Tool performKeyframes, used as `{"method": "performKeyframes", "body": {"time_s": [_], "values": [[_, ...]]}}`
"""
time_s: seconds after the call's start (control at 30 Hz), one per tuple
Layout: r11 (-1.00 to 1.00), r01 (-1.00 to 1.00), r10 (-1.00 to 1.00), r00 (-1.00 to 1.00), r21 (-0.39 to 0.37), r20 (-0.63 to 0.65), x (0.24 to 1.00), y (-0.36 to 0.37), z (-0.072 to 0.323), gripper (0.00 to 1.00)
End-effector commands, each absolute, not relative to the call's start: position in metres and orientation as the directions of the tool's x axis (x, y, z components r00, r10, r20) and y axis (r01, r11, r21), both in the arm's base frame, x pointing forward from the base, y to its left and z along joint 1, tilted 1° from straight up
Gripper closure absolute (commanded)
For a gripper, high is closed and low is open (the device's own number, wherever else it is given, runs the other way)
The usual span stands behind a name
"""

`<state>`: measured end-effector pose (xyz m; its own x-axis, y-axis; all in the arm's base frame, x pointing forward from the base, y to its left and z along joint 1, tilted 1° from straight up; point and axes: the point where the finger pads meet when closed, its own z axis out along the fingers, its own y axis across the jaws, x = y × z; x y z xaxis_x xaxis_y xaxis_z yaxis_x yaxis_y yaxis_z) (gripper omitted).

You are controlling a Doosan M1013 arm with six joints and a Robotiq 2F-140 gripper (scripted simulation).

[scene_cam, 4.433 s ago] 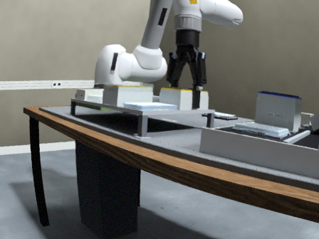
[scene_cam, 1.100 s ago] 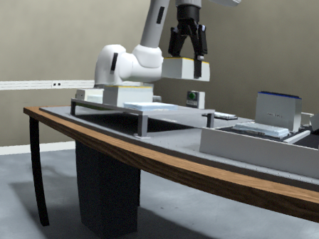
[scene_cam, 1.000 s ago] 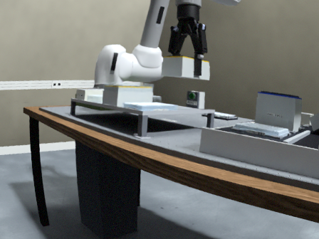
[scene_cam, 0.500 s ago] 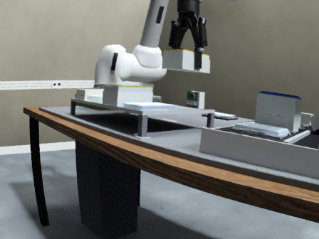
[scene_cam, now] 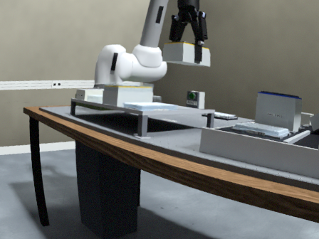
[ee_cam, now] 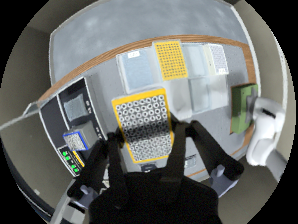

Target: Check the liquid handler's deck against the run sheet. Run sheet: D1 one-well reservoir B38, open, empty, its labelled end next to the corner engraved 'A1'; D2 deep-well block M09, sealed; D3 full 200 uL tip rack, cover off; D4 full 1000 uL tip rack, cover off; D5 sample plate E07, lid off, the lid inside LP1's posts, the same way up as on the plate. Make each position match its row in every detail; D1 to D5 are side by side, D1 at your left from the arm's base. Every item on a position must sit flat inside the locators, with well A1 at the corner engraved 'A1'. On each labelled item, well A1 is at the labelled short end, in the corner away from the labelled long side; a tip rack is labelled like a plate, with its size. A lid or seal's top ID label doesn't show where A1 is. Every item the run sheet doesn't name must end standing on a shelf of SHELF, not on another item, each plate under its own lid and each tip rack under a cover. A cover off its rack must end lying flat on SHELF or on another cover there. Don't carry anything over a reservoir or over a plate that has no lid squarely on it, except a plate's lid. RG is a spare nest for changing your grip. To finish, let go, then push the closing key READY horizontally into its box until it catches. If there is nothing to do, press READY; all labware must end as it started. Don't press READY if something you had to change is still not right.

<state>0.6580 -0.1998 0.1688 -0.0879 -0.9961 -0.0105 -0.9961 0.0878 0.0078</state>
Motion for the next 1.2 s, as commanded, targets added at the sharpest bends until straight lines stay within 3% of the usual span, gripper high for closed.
{"method": "performKeyframes", "body": {"time_s": [0.0, 1.17], "values": [[0.09, -0.996, -0.996, -0.09, 0.007, -0.008, 0.659, -0.2, 0.179, 0.9], [0.09, -0.996, -0.996, -0.09, 0.007, -0.008, 0.659, -0.201, 0.231, 0.9]]}}
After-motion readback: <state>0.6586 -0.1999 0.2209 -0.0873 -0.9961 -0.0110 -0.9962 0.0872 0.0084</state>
